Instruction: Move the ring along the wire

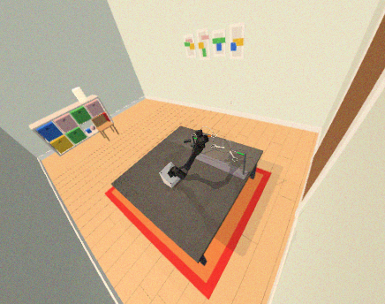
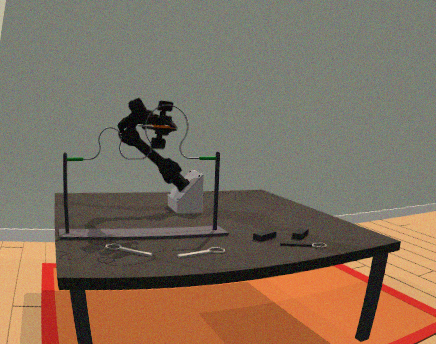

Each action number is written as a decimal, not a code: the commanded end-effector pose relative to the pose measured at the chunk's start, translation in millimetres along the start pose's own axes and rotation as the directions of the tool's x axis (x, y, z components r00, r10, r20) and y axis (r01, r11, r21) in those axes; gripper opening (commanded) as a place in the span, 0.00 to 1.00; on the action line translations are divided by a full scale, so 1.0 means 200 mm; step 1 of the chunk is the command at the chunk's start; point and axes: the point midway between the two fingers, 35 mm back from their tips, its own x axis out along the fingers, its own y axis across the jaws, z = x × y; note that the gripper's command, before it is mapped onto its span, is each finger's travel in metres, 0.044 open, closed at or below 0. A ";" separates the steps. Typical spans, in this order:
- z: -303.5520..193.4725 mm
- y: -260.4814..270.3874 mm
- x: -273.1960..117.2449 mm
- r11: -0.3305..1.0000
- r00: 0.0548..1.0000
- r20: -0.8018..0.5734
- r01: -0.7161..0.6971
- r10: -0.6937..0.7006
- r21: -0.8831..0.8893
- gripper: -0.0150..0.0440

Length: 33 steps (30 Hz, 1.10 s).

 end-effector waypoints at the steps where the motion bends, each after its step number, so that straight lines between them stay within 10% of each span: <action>1: 0.00 0.00 0.00 0.999 1.000 0.009 0.026 -0.025 -0.047 0.00; 33: 0.01 -0.06 0.00 0.900 0.975 0.091 0.221 -0.201 -0.376 0.00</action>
